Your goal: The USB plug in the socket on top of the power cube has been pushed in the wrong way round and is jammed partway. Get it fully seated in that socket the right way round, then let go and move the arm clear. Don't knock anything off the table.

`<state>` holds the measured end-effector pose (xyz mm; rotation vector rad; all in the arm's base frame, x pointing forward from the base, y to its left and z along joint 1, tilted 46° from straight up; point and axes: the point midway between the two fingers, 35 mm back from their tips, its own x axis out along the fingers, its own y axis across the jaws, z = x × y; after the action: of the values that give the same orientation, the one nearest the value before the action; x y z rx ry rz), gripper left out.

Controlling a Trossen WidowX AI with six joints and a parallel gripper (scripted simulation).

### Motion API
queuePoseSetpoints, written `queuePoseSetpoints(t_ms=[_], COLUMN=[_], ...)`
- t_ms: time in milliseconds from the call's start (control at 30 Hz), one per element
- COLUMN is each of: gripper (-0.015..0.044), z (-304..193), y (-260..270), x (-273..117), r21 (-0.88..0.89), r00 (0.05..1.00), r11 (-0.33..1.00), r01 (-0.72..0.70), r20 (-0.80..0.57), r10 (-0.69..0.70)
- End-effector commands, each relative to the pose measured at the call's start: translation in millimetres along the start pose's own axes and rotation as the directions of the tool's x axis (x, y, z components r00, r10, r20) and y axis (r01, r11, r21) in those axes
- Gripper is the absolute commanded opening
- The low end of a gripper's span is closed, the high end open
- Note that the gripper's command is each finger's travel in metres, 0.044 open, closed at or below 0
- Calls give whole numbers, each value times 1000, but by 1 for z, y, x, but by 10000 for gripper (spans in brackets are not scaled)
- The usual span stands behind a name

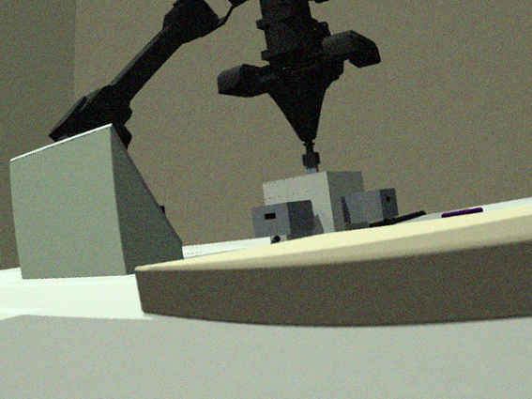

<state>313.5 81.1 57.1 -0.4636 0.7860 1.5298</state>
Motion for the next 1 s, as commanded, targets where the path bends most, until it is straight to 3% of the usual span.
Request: queuePoseSetpoints(t_ms=[0, 967], gripper=[0, 0], z=[0, 0], y=[0, 0], x=[1, 4], r21=[3, 3], r00=[1000, 1000], r11=[1000, 1000], r01=[0, 0], r20=[6, 6], r10=[0, 0])
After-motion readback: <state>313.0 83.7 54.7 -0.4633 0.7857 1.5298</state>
